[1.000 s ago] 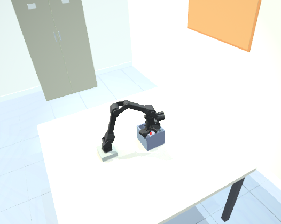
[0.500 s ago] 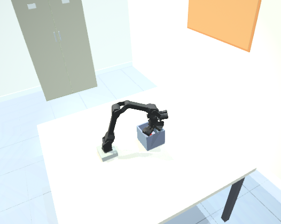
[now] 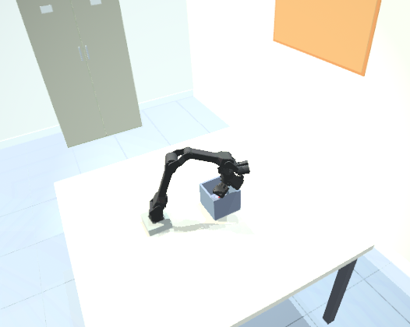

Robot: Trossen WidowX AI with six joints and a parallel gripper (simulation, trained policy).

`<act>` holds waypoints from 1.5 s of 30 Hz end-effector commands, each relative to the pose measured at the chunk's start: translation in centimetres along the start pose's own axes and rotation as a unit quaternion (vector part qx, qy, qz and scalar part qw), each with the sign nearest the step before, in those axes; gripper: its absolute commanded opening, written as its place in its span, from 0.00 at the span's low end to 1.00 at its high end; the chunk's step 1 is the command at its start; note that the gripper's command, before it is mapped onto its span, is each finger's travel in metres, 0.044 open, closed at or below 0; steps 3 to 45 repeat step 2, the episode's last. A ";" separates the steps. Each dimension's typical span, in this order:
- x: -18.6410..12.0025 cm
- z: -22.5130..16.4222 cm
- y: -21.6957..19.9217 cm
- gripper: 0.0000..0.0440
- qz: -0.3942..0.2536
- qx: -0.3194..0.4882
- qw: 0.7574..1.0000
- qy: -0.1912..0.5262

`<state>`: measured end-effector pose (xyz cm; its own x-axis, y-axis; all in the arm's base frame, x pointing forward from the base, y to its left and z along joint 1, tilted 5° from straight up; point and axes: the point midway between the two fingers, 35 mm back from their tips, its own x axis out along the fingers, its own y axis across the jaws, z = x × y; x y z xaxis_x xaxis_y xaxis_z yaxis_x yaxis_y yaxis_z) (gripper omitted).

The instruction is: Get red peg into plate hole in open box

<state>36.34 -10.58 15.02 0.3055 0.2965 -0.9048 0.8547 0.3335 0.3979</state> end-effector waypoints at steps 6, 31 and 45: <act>0.0 0.7 0.5 0.40 0.015 -0.009 1.000 0.005; 0.0 0.7 0.5 0.40 0.015 -0.009 1.000 0.005; 0.0 0.7 0.5 0.40 0.015 -0.009 1.000 0.005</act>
